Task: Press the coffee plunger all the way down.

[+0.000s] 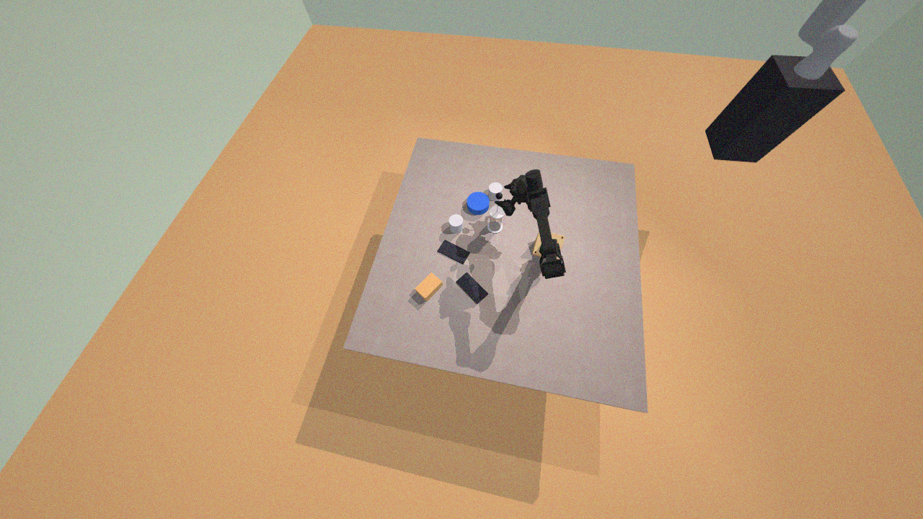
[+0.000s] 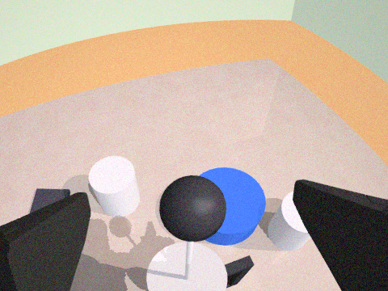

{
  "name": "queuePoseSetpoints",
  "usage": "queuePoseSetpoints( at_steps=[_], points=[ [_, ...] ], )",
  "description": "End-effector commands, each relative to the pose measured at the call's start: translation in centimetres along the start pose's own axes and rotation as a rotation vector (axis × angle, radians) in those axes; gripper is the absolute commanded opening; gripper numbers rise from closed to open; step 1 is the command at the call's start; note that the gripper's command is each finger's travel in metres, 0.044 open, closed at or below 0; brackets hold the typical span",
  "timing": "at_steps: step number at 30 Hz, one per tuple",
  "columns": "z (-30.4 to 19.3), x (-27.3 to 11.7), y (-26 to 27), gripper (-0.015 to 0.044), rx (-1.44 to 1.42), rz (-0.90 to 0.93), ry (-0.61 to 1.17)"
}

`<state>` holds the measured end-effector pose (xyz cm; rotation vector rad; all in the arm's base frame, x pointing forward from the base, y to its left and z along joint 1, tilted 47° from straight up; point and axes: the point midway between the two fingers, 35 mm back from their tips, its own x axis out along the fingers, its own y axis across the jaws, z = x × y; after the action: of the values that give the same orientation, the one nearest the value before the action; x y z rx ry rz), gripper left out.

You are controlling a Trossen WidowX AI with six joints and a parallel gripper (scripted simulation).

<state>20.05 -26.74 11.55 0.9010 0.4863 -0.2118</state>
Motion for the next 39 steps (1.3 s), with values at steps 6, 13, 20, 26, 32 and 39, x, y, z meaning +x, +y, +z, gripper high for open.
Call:
queuePoseSetpoints(
  at_steps=[6, 13, 20, 26, 32, 39],
  points=[
    [-0.4, 1.2, 0.0, 0.0440, 0.013, 0.001, 0.004],
    [-0.4, 1.2, 0.0, 0.0256, 0.013, 0.001, 0.004],
    [-0.4, 1.2, 0.0, 0.0119, 0.013, 0.001, 0.004],
    [-0.4, 1.2, 0.0, 0.0119, 0.013, 0.001, 0.004],
    [-0.7, 1.5, 0.0, 0.0119, 0.013, 0.001, 0.004],
    [-1.5, 2.2, -0.1, 0.0119, 0.013, 0.000, 0.006]
  ],
)
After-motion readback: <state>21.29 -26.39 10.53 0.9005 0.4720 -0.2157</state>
